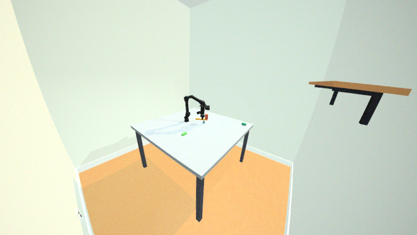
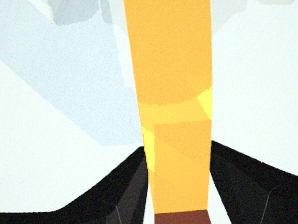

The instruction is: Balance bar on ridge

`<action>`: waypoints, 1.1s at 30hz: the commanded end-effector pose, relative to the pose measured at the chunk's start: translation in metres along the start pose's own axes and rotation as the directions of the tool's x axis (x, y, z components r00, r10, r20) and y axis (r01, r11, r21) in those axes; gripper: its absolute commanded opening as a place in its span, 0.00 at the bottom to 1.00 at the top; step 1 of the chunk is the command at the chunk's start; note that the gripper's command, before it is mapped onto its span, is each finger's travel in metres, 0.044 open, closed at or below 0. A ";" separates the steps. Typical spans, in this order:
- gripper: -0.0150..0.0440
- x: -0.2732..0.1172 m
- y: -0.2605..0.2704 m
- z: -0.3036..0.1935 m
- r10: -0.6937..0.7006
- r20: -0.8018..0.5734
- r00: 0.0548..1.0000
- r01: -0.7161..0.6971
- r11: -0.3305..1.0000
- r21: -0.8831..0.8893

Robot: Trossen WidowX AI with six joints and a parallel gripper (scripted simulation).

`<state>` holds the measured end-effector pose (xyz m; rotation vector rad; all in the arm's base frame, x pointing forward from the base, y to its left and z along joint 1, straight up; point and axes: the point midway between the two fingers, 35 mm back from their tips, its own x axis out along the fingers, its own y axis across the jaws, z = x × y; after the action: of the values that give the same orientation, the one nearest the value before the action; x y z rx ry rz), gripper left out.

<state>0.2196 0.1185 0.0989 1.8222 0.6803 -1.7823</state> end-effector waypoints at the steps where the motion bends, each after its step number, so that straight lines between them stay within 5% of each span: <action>1: 0.25 0.000 0.000 0.000 -0.001 -0.002 1.000 0.001 1.000 0.006; 33: 0.25 0.003 0.000 -0.001 -0.001 -0.002 1.000 0.001 1.000 0.006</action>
<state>0.2196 0.1187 0.0963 1.8221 0.6802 -1.7825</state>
